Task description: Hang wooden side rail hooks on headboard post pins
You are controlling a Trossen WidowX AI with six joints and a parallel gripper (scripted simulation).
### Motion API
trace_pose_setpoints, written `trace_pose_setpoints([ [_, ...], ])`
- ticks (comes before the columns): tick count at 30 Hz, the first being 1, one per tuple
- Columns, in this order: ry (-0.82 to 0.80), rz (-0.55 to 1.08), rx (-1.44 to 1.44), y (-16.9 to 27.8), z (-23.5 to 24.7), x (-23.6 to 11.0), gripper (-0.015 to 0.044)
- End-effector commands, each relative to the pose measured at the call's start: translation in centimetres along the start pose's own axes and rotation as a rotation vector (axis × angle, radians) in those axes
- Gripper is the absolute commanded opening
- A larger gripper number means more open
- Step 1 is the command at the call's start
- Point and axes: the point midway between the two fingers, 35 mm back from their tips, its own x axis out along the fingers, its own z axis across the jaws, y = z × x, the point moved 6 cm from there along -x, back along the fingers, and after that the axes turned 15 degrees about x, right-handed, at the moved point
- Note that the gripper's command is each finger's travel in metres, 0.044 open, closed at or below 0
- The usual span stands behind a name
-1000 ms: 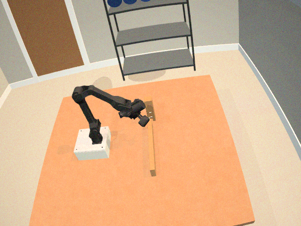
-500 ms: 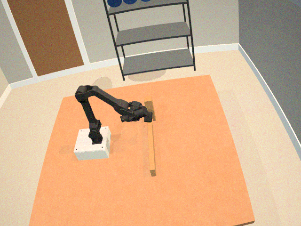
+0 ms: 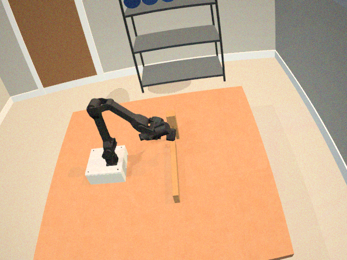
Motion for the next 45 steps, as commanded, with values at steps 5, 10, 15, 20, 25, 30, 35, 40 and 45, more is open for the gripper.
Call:
trace_pose_setpoints([
  [5,0.028,0.078,0.289,-0.5,-0.6,0.2,0.044],
  [10,0.114,0.176,0.699,-1.3,-1.4,0.5,0.044],
  [15,0.244,0.247,1.096,-2.1,-2.1,0.6,0.044],
  [20,0.417,0.278,1.476,-2.9,-2.7,0.7,0.044],
  [25,0.628,0.255,1.834,-3.7,-3.2,0.7,0.044],
  [30,0.868,0.16,2.162,-4.6,-3.5,0.5,0.044],
  [35,1.123,-0.024,2.45,-5.6,-3.7,0.3,0.044],
  [40,1.199,-0.099,2.526,-5.9,-3.8,0.2,0.044],
  [45,1.199,-0.099,2.526,-5.9,-3.8,0.2,0.044],
])
